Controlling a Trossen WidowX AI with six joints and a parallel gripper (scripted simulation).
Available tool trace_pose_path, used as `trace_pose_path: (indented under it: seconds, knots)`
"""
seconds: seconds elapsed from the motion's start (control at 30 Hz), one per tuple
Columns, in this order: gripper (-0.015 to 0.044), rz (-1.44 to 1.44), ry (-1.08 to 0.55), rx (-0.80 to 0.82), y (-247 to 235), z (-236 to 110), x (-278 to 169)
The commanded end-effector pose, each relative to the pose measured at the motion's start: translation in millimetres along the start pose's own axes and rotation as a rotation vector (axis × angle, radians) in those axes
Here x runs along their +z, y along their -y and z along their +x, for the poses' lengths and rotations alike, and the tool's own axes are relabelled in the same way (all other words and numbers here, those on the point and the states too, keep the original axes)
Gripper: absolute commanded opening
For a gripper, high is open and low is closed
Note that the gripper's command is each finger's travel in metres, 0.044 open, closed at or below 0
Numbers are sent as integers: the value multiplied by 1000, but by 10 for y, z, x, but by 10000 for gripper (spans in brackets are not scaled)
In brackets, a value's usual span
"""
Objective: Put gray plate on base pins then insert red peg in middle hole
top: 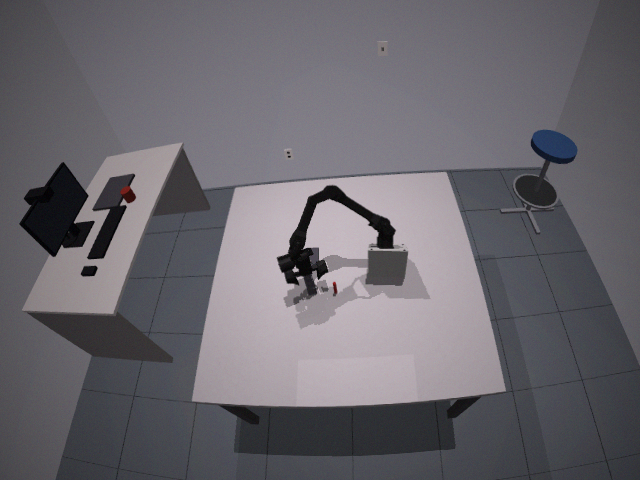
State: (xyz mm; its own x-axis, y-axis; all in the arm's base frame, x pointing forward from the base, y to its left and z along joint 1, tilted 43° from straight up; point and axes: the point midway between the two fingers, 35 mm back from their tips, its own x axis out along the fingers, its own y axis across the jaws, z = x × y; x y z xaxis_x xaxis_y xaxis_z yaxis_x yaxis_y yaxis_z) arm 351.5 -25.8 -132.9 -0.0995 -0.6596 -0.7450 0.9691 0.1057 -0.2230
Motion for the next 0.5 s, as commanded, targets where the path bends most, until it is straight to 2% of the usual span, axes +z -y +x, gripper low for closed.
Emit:
trace_pose_path:
  seconds: [0.0, 0.47]
  knots:
    - [440, -5, 4, -9, 25, 113, 1]
    - [440, -5, 6, -11, 40, 326, 4]
